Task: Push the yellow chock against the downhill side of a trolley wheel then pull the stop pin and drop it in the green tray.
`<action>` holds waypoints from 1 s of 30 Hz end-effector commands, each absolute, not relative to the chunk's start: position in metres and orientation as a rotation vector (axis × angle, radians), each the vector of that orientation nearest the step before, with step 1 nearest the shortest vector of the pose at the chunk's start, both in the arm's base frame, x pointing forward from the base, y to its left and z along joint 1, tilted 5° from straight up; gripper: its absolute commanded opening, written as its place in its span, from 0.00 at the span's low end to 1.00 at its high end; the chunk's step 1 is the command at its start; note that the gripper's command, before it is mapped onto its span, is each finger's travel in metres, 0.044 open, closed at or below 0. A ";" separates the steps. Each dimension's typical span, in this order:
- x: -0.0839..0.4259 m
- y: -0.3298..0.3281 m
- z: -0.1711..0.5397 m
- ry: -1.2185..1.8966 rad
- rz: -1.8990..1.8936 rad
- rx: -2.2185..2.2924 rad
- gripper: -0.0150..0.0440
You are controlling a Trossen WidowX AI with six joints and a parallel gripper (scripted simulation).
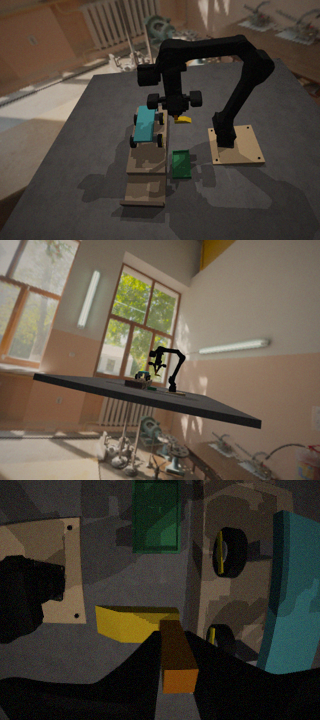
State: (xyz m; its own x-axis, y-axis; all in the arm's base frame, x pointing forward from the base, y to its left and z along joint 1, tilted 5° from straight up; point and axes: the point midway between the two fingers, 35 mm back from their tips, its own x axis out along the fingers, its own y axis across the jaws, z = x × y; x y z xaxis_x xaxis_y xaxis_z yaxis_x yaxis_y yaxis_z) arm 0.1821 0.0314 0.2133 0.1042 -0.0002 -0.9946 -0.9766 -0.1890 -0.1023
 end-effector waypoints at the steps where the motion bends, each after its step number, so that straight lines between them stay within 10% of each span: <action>1: 0.184 0.041 0.212 1.049 1.260 -1.400 0.25; 30: 0.183 0.142 0.206 1.042 1.265 -1.391 0.25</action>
